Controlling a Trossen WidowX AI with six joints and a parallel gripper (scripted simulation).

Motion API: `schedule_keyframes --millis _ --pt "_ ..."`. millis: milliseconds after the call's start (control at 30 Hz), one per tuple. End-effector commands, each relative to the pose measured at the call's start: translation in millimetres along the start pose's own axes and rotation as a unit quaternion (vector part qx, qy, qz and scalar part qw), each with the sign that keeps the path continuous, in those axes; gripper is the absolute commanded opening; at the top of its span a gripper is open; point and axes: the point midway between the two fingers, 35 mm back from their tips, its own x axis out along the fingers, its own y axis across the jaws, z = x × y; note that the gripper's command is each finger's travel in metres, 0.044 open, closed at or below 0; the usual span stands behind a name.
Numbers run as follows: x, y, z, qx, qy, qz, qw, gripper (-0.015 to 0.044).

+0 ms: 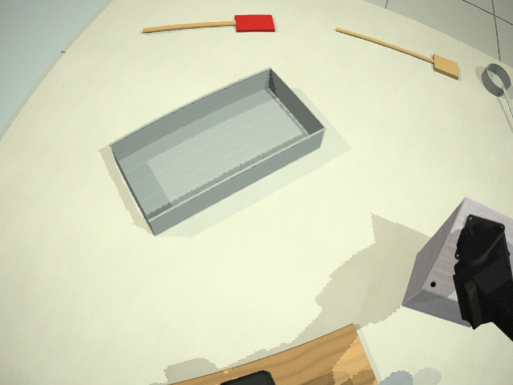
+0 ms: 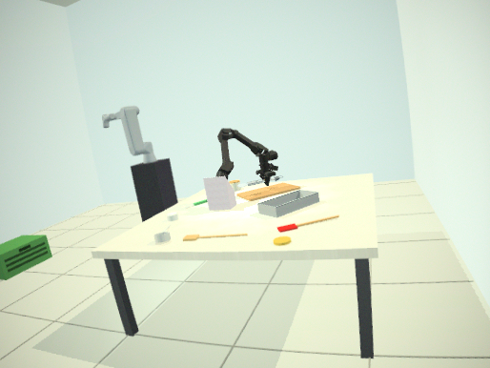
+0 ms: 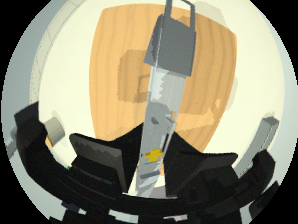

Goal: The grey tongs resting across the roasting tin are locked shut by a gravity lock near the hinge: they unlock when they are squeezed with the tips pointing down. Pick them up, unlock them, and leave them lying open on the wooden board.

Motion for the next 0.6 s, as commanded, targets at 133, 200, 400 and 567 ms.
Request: schedule_keyframes --millis 133,200,400,567 --pt "-0.2 0.0 0.2 0.000 0.000 0.000 1.000 0.0217" --pt "-0.2 0.0 0.2 0.000 0.000 0.000 1.000 0.0270" --pt "-0.2 0.0 0.2 0.000 0.000 0.000 1.000 0.0427" --pt "-2.3 0.5 4.6 0.000 0.000 0.000 1.000 0.0440"
